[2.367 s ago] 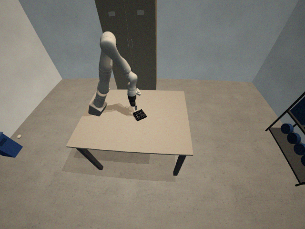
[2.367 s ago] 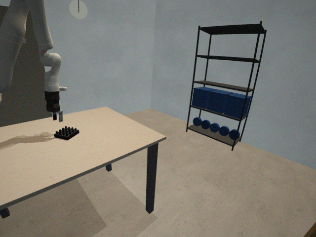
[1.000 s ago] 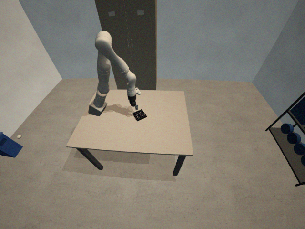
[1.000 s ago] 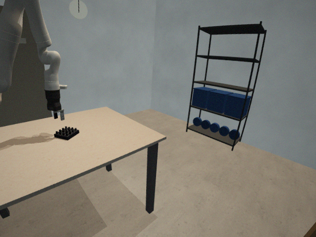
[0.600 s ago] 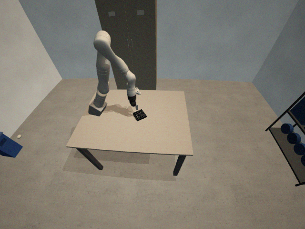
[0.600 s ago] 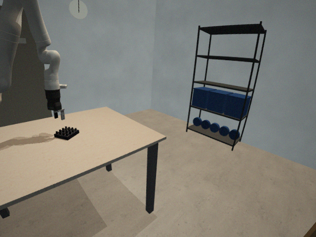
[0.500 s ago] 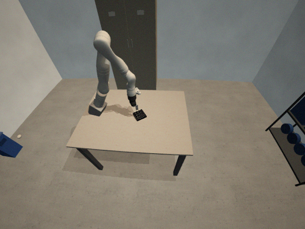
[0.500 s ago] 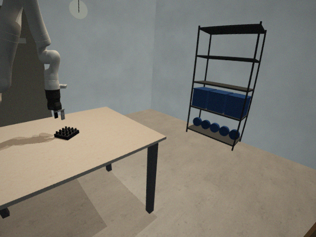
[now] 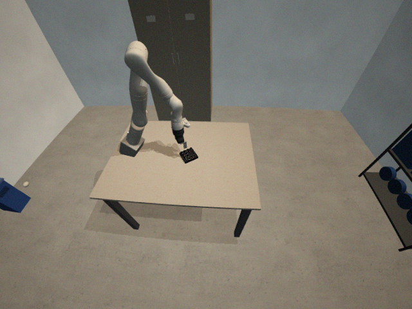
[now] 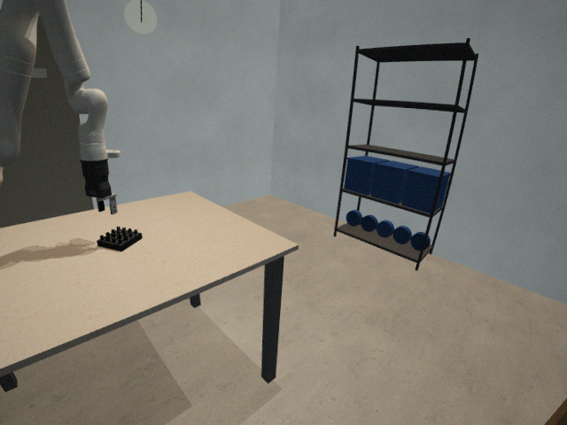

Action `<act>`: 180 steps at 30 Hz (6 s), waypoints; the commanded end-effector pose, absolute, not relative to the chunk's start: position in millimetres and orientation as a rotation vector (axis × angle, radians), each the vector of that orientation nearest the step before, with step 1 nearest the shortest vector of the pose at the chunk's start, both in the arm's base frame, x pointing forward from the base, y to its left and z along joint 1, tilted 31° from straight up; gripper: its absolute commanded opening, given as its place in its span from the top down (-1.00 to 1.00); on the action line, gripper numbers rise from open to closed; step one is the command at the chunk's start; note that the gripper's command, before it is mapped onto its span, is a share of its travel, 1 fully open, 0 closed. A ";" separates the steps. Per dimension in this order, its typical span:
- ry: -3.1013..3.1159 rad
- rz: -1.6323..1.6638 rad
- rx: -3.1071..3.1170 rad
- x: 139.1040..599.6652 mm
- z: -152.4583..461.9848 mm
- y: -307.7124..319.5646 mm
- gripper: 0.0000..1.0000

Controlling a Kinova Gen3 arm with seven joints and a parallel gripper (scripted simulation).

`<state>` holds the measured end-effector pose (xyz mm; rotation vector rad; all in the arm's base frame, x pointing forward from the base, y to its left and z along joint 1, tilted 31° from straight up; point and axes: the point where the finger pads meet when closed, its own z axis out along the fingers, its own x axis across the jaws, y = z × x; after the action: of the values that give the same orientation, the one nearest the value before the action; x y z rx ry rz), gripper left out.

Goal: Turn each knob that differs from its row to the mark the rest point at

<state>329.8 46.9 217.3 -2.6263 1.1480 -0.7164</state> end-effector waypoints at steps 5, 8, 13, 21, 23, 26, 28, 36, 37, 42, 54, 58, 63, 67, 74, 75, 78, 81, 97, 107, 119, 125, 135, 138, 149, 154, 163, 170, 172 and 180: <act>1.136 -0.724 -2.623 330.2 220.0 46.3 -1.00; 1.130 -0.727 -2.624 330.3 220.9 45.9 -1.00; 1.124 -0.729 -2.624 330.4 221.6 45.6 -1.00; 1.115 -0.734 -2.625 330.5 222.9 45.0 -1.00; 1.115 -0.734 -2.625 330.5 222.9 45.0 -1.00; 1.112 -0.736 -2.625 330.6 223.4 44.7 -1.00; 1.108 -0.737 -2.625 330.6 223.8 44.5 -1.00; 1.104 -0.740 -2.625 330.7 224.5 44.2 -1.00; 1.104 -0.740 -2.625 330.7 224.5 44.2 -1.00; 1.099 -0.742 -2.625 330.8 225.1 43.9 -1.00; 1.097 -0.743 -2.625 330.8 225.4 43.8 -1.00; 1.097 -0.743 -2.625 330.8 225.4 43.8 -1.00; 1.097 -0.743 -2.625 330.8 225.4 43.8 -1.00; 1.097 -0.743 -2.625 330.8 225.4 43.8 -1.00; 1.097 -0.743 -2.625 330.8 225.4 43.8 -1.00; 1.097 -0.743 -2.625 330.8 225.4 43.8 -1.00; 1.097 -0.743 -2.625 330.8 225.4 43.8 -1.00; 1.097 -0.743 -2.625 330.8 225.4 43.8 -1.00; 1.097 -0.743 -2.625 330.8 225.4 43.8 -1.00; 1.097 -0.743 -2.625 330.8 225.4 43.8 -1.00; 1.097 -0.743 -2.625 330.8 225.4 43.8 -1.00; 1.097 -0.743 -2.625 330.8 225.4 43.8 -1.00; 1.097 -0.743 -2.625 330.8 225.4 43.8 -1.00; 1.097 -0.743 -2.625 330.8 225.4 43.8 -1.00; 1.097 -0.743 -2.625 330.6 225.3 43.5 -1.00; 1.097 -0.743 -2.625 329.4 224.6 42.1 -1.00; 1.097 -0.743 -2.625 323.1 221.0 34.2 -1.00; 1.098 -0.743 -2.625 314.6 216.1 23.7 -1.00; 1.098 -0.743 -2.625 314.6 216.1 23.7 -1.00; 1.098 -0.743 -2.625 305.5 210.9 12.5 -1.00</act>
<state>307.5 14.8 210.5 -2.6322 1.0943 -0.7406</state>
